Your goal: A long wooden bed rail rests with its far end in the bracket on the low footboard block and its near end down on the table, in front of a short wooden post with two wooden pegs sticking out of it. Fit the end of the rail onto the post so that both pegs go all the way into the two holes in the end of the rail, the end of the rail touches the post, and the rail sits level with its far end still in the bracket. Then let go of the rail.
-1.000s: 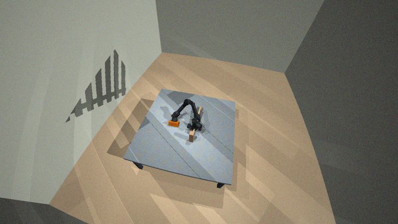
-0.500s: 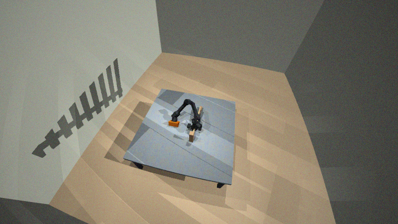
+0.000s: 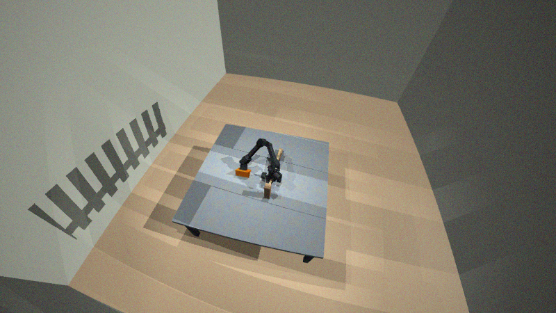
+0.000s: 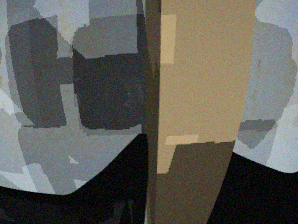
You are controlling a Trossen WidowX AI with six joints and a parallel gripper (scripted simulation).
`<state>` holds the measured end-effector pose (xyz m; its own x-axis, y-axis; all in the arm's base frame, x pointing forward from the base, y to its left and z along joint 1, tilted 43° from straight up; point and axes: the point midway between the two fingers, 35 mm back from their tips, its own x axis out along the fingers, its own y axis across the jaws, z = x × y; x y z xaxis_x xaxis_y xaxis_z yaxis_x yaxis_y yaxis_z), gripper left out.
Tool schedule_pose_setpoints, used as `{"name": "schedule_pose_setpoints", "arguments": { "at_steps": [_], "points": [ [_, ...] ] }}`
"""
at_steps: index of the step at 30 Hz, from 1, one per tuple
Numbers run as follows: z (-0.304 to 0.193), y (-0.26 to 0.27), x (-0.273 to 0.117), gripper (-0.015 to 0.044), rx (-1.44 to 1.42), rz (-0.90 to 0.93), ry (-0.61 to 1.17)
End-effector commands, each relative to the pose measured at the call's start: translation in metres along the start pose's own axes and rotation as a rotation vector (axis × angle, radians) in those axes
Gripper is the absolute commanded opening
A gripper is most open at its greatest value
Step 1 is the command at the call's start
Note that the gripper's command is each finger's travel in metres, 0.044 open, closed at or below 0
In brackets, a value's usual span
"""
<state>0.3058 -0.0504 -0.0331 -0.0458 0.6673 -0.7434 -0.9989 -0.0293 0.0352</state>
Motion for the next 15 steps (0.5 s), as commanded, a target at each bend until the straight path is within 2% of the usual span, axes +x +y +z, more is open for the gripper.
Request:
{"name": "schedule_pose_setpoints", "arguments": {
  "at_steps": [1, 15],
  "points": [
    [-0.0005, -0.0041, -0.0057, 0.0000, -0.007, -0.013, -0.001],
    [-0.0005, -0.0057, -0.0128, 0.0000, -0.007, -0.013, -0.001]
  ]
}}
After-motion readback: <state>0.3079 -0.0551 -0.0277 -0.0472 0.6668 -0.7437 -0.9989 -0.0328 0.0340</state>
